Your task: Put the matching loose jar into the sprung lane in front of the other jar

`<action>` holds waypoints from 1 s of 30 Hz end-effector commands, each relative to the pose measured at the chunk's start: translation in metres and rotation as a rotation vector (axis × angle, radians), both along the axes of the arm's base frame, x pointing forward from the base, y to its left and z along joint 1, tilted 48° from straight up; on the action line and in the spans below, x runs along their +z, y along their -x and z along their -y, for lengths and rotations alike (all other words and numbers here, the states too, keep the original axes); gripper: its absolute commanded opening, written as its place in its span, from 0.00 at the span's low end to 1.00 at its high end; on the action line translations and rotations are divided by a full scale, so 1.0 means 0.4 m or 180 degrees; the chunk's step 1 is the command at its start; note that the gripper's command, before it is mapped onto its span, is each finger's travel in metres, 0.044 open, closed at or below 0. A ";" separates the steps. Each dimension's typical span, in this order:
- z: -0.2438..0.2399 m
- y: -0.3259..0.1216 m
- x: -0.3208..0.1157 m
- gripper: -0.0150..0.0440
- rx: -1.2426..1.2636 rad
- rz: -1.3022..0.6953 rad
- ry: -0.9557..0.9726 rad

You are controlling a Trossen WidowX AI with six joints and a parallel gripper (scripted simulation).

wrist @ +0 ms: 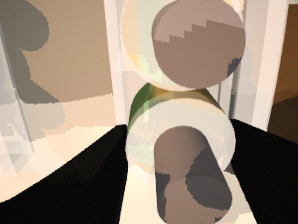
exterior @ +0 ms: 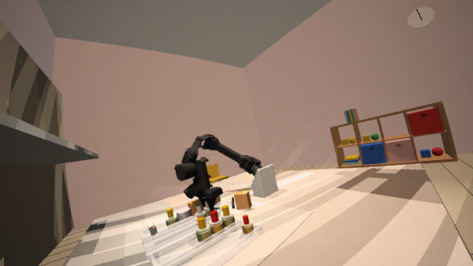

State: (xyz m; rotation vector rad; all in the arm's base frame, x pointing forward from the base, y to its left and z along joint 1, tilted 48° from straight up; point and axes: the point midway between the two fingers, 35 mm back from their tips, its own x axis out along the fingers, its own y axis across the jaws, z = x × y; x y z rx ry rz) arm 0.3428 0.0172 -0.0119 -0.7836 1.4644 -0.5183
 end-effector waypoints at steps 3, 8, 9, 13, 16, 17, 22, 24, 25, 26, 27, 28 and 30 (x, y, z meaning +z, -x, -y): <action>0.004 -0.005 -0.002 0.25 0.0015 0.0035 0.0014; 0.007 -0.005 -0.004 0.25 0.0015 0.0035 0.0015; 0.008 -0.005 -0.005 0.25 0.0015 0.0035 0.0015; 0.010 -0.004 -0.007 0.25 0.0015 0.0035 0.0015; 0.011 -0.004 -0.009 0.25 0.0015 0.0035 0.0015; 0.012 -0.004 -0.010 0.25 0.0015 0.0035 0.0015; 0.014 -0.003 -0.013 0.25 0.0014 0.0035 0.0016; 0.015 -0.002 -0.014 0.25 0.0014 0.0035 0.0016; 0.015 -0.001 -0.014 0.25 0.0014 0.0035 0.0016; 0.015 -0.001 -0.014 0.25 0.0014 0.0035 0.0016; 0.015 -0.001 -0.014 0.25 0.0014 0.0035 0.0016; 0.016 0.000 -0.014 0.25 0.0014 0.0035 0.0016; 0.016 0.001 -0.014 0.25 0.0014 0.0034 0.0016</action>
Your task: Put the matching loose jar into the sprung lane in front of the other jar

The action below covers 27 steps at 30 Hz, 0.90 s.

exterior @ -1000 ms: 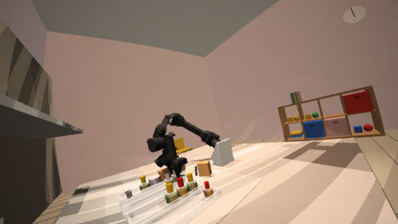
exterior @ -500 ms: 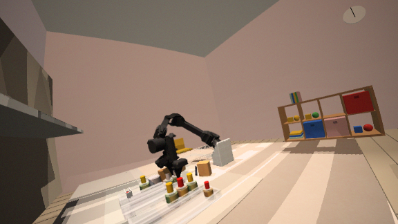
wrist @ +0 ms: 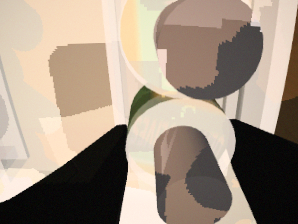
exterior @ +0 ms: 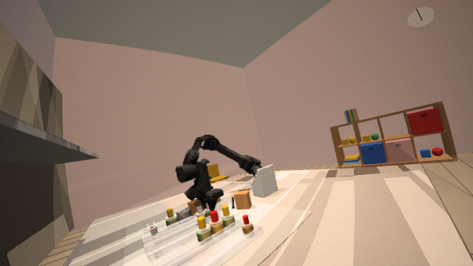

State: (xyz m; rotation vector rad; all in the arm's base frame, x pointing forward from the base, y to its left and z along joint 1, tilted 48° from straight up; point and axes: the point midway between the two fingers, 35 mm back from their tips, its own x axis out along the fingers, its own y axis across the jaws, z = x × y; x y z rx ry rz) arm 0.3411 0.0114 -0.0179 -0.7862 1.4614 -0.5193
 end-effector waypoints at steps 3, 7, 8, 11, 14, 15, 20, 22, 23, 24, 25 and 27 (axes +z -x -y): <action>0.001 -0.002 0.001 0.25 0.0008 0.0028 0.0008; 0.002 -0.001 0.001 0.25 0.0008 0.0028 0.0008; 0.002 0.000 0.001 0.25 0.0008 0.0028 0.0008; 0.002 0.001 0.001 0.25 0.0008 0.0028 0.0008; 0.002 0.002 0.001 0.25 0.0008 0.0028 0.0008; 0.002 0.003 0.001 0.25 0.0008 0.0028 0.0008; 0.002 0.005 0.001 0.25 0.0008 0.0028 0.0008; 0.003 0.006 0.001 0.25 0.0008 0.0028 0.0008; 0.003 0.006 0.001 0.25 0.0008 0.0028 0.0008; 0.003 0.006 0.001 0.25 0.0008 0.0028 0.0008; 0.003 0.007 0.001 0.25 0.0008 0.0028 0.0008; 0.003 0.008 0.001 0.25 0.0008 0.0028 0.0008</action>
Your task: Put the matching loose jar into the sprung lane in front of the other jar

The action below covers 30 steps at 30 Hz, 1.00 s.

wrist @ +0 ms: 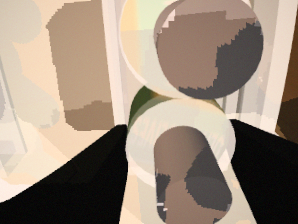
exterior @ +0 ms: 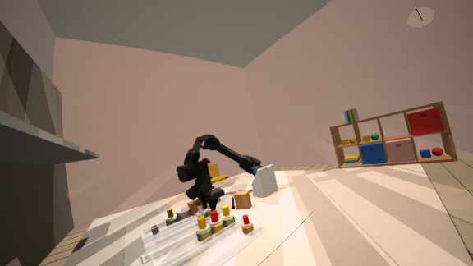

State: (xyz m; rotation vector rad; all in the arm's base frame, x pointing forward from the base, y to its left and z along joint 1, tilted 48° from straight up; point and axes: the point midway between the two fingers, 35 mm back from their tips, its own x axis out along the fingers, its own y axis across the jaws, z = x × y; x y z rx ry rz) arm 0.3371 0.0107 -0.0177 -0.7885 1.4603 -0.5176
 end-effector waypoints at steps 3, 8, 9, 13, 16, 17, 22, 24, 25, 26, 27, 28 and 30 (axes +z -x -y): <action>0.001 -0.001 0.001 0.25 0.0000 0.0028 0.0007; 0.002 0.001 0.001 0.25 0.0000 0.0028 0.0007; 0.002 0.002 0.001 0.25 0.0000 0.0028 0.0007; 0.001 0.007 0.000 0.25 0.0000 0.0028 0.0007; 0.001 0.007 0.000 0.25 0.0000 0.0028 0.0007; 0.001 0.007 0.000 0.25 0.0000 0.0028 0.0007; 0.001 0.007 0.000 0.25 0.0000 0.0028 0.0007; 0.001 0.007 0.000 0.25 0.0000 0.0028 0.0007; 0.001 0.006 0.000 0.30 0.0000 0.0028 0.0007; 0.001 0.005 0.000 0.34 0.0000 0.0028 0.0007; 0.001 0.005 0.000 0.39 0.0000 0.0028 0.0007; 0.001 0.005 0.000 0.43 0.0000 0.0028 0.0007; 0.001 0.005 0.000 0.52 0.0000 0.0028 0.0007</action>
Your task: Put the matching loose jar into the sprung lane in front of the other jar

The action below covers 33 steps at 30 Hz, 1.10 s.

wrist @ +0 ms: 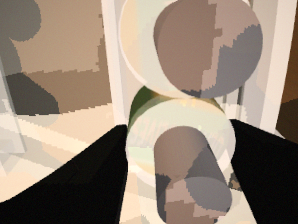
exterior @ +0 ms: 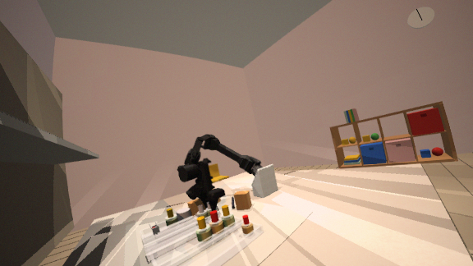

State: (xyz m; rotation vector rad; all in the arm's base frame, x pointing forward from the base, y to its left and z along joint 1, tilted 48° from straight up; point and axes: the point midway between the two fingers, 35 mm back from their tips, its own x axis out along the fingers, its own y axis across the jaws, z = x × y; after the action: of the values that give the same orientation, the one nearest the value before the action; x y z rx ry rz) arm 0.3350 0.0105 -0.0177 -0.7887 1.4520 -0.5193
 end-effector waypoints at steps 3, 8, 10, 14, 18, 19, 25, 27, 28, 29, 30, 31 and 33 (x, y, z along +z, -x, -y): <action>0.000 0.000 0.000 0.65 -0.0008 0.0004 0.0002; -0.002 0.000 0.001 0.76 -0.0008 0.0004 0.0002; -0.009 0.001 0.008 0.76 -0.0008 0.0004 0.0001; -0.033 0.003 0.029 0.76 -0.0008 0.0004 -0.0001; -0.037 0.004 0.033 0.76 -0.0008 0.0004 -0.0001; -0.037 0.005 0.033 0.76 -0.0008 0.0004 -0.0001; -0.035 0.039 0.036 0.76 -0.0008 0.0001 -0.0002; -0.033 0.055 0.037 0.76 -0.0008 0.0000 -0.0003; -0.033 0.063 0.038 0.76 -0.0008 -0.0001 -0.0003; -0.032 0.071 0.038 0.76 -0.0007 -0.0001 -0.0003; -0.031 0.079 0.039 0.76 -0.0007 -0.0002 -0.0003; -0.030 0.087 0.039 0.76 -0.0007 -0.0002 -0.0003; -0.027 0.104 0.040 0.76 -0.0007 -0.0004 -0.0003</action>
State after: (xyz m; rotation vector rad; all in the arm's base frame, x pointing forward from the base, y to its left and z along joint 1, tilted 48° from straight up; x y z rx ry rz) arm 0.3027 0.0227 -0.0020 -0.7918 1.4530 -0.5198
